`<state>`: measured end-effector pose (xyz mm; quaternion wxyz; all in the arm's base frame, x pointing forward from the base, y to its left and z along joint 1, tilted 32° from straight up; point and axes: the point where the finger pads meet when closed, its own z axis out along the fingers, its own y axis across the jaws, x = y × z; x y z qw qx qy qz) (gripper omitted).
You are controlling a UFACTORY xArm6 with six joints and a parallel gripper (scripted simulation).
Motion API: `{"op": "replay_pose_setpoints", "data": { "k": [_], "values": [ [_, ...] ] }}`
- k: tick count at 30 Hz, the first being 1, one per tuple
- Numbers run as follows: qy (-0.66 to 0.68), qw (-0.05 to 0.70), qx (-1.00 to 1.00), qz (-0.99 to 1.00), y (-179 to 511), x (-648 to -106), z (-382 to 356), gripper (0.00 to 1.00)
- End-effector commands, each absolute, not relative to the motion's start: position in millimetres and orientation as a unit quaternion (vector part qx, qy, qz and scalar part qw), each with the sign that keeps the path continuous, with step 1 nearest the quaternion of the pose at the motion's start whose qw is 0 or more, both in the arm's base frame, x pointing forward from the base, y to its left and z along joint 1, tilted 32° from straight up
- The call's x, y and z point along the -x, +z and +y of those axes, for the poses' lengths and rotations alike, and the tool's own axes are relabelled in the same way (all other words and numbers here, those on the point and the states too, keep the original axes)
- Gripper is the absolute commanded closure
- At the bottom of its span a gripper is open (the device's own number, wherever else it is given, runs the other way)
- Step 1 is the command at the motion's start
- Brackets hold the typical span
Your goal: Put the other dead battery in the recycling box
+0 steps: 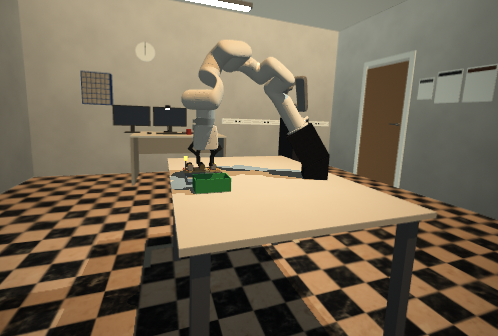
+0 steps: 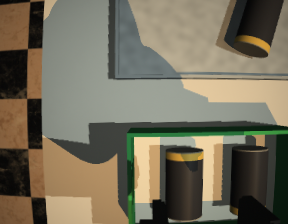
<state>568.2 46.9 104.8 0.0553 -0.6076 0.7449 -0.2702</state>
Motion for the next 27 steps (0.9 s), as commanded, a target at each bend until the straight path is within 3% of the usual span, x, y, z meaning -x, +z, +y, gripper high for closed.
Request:
{"op": "replay_pose_setpoints", "data": {
  "k": [1, 27],
  "values": [
    [-0.271, 0.059, 0.607, 0.744, 127.0, -560.4, 55.9, 0.49],
    [-0.271, 0.059, 0.607, 0.744, 133.9, -557.0, 58.6, 0.49]
  ]
}}
